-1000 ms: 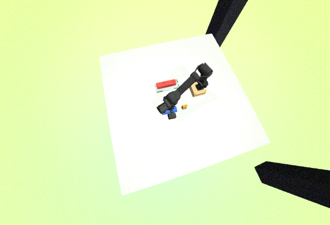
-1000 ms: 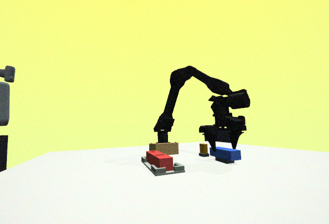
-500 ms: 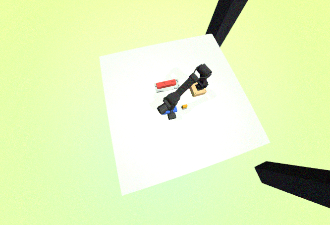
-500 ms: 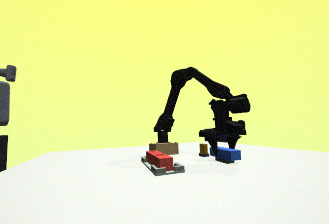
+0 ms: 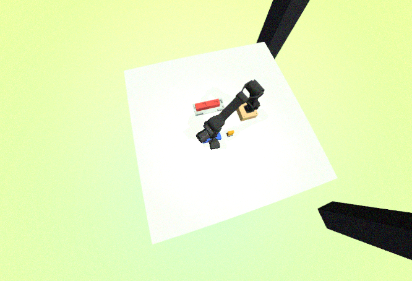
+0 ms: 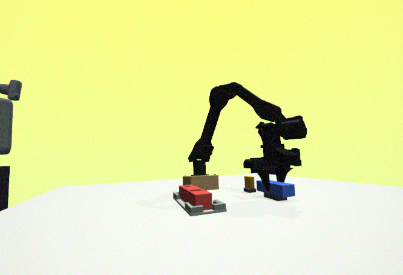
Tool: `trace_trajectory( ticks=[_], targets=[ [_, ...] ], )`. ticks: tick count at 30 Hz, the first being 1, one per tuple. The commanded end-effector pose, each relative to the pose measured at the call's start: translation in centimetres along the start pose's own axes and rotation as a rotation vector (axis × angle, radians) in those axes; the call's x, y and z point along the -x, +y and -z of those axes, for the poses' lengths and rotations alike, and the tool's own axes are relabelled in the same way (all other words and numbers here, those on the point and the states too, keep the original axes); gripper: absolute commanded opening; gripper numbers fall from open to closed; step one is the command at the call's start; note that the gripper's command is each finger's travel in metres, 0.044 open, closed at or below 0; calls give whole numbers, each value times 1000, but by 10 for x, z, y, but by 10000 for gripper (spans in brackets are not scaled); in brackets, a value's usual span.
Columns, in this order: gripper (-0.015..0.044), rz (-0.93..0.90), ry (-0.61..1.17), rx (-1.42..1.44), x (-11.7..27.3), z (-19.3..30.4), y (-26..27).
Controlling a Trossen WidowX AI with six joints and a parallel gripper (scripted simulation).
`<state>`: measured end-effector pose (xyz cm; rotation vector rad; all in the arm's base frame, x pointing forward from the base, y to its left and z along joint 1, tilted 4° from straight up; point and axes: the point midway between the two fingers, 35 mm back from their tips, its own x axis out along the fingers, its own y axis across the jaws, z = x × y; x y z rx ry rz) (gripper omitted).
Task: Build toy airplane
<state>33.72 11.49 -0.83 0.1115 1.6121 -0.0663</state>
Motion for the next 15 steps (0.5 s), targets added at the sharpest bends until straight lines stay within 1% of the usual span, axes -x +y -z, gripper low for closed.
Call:
trace_trajectory(
  ticks=[1, 15],
  targets=[
    [0, -2, 1, -3, 8, -2, 1],
    [0, -2, 0, -3, 51, -6, 3]
  ],
)
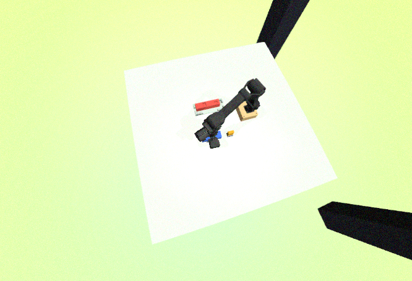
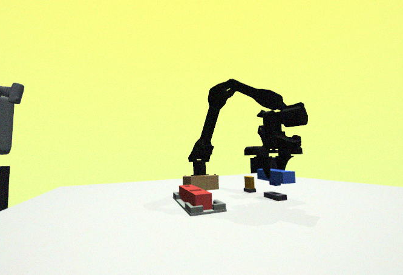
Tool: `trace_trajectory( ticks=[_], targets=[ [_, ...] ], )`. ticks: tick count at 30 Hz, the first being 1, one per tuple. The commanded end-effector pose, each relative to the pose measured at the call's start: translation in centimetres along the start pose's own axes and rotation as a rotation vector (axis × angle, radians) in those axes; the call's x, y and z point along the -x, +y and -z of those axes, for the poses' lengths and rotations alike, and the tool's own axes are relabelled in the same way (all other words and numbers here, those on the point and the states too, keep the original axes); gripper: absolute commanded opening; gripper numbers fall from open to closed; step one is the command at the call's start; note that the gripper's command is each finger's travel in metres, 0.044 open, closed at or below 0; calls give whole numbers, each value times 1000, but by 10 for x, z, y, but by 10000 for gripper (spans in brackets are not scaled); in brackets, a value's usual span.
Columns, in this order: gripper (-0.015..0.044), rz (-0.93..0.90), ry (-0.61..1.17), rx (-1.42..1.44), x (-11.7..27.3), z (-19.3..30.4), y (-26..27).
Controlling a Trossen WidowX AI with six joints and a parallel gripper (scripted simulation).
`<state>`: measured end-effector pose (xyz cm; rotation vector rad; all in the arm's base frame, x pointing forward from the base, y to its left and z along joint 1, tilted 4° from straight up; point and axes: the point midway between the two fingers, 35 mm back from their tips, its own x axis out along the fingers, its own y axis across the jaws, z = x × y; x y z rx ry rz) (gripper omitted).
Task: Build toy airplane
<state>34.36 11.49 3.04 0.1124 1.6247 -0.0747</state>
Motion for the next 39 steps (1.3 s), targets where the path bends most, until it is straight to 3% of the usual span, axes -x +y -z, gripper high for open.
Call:
trace_trajectory(
  ticks=[1, 22, 39],
  targets=[
    [0, -8, -12, 3, 16, -2, 1],
    [0, -7, -12, 3, 83, 5, -2],
    [0, -5, -16, -166, 80, -5, -36]
  ],
)
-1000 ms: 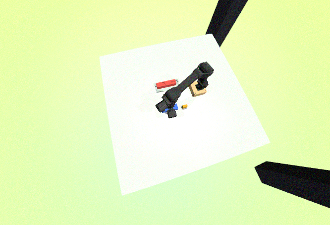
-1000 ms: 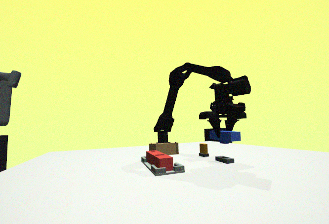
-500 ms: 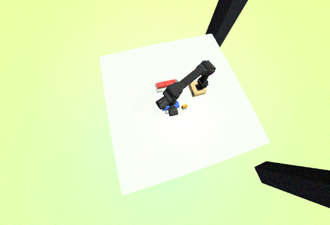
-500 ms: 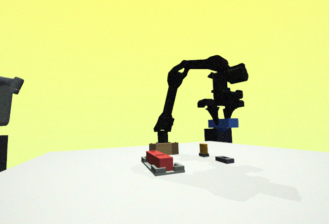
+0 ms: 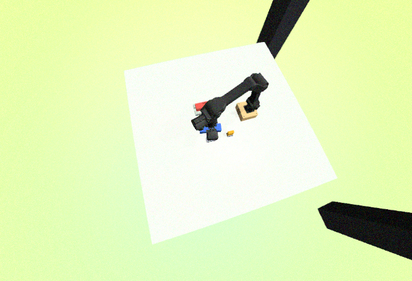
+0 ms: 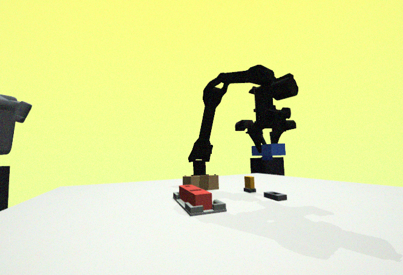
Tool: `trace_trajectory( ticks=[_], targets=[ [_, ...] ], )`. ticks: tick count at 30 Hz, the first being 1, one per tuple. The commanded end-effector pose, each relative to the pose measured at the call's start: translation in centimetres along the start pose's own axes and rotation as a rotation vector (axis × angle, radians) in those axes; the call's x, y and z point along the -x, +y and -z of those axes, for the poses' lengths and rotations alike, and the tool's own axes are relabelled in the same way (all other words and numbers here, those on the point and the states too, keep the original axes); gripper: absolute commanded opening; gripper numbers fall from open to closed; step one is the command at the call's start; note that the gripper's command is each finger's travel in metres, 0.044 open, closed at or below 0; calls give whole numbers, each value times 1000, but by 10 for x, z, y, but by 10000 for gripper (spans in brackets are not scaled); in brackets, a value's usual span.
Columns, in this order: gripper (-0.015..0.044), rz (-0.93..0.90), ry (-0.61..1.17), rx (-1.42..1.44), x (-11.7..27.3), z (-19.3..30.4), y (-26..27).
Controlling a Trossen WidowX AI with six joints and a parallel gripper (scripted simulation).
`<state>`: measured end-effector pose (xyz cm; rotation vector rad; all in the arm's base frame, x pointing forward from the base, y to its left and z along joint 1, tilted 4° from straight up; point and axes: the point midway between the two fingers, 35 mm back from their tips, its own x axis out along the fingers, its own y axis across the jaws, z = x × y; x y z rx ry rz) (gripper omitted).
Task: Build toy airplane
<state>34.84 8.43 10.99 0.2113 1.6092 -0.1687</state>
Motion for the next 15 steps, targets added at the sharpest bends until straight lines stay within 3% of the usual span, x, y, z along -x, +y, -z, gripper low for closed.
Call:
trace_trajectory(
  ticks=[1, 15],
  targets=[
    [0, 2, -6, -63, 0, -4, -11],
    [0, 5, -10, -330, -7, -18, -55]
  ],
)
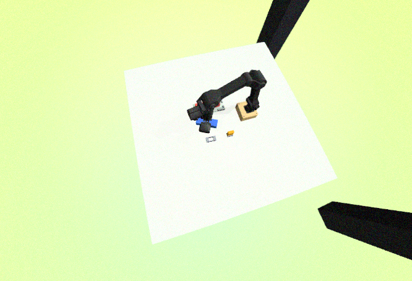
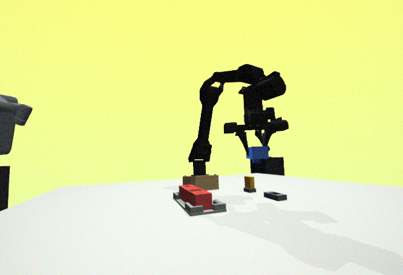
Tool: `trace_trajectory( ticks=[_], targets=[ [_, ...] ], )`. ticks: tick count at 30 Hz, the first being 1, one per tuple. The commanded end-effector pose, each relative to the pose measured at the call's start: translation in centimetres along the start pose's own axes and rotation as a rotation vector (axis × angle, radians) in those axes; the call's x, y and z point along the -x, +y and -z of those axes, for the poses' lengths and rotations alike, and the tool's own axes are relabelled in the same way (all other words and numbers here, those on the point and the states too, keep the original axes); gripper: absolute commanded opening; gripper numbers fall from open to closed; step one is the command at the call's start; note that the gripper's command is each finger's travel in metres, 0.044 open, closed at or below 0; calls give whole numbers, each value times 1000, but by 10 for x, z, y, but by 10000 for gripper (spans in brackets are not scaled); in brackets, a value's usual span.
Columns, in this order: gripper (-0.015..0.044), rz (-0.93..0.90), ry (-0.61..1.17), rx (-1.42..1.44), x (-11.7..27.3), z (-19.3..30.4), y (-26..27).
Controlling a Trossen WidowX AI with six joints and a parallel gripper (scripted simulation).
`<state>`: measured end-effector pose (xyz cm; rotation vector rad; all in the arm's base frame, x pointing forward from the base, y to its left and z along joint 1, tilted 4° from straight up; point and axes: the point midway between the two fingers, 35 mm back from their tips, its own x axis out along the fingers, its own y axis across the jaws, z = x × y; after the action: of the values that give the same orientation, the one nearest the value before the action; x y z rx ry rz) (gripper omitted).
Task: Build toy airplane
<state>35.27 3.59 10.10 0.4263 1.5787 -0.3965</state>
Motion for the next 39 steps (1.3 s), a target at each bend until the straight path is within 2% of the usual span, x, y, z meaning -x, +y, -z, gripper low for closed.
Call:
trace_trajectory(
  ticks=[1, 39],
  targets=[
    [0, 3, -7, -68, -1, -6, -11],
    [0, 14, -13, -776, -22, -44, -126]
  ],
)
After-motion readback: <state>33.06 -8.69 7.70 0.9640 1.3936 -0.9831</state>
